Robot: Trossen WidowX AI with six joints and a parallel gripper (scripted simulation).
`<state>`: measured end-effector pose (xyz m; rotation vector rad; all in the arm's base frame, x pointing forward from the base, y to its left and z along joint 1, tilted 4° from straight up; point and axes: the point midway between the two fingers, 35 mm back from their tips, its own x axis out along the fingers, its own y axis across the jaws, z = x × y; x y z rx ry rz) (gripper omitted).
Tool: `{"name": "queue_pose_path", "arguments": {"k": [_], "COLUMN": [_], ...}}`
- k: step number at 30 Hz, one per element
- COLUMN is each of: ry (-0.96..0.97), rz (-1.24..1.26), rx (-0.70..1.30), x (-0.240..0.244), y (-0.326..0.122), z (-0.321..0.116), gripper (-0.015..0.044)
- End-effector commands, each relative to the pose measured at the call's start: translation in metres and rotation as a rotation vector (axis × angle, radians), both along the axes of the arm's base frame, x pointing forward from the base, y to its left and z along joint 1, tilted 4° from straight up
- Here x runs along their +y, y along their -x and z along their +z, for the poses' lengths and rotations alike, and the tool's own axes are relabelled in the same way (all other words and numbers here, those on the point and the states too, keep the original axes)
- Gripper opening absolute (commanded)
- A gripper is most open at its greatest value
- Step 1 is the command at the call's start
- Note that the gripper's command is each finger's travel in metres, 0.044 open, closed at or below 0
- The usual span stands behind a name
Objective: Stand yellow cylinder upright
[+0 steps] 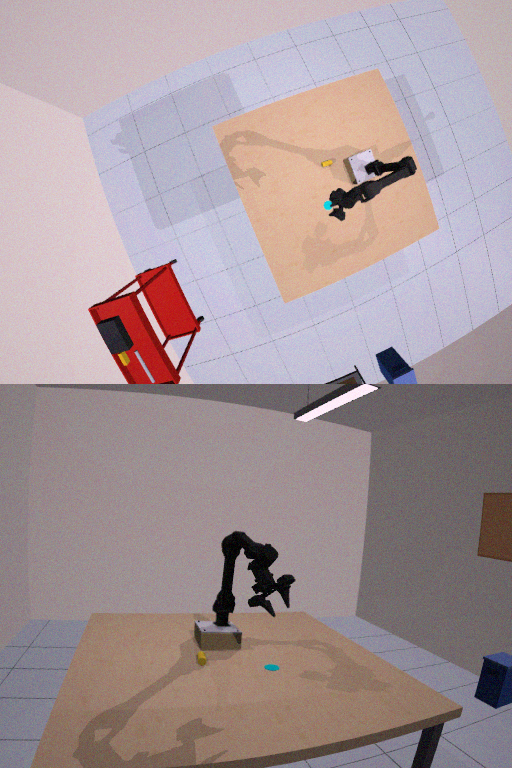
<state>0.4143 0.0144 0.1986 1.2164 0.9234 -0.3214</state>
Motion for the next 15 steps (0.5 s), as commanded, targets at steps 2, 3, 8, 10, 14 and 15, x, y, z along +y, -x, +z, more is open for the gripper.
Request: {"name": "queue_pose_path", "arguments": {"k": [2,3,8,10,14,15], "ry": [0.201,0.231,0.36,0.401,0.463,0.474], "rz": [0.089,0.108,0.22,0.272,0.388,0.419], "rx": [0.089,0.107,0.205,0.246,0.33,0.351], "x": [-0.055,-0.064,-0.106,-0.121,-0.149,-0.155], "y": [0.019,0.023,0.048,0.06,0.086,0.093], "z": [-0.034,-0.039,-0.064,-0.073,-0.089,-0.093], "gripper": [0.0309,0.0309,0.0309,0.0309,0.0309,0.0309]}}
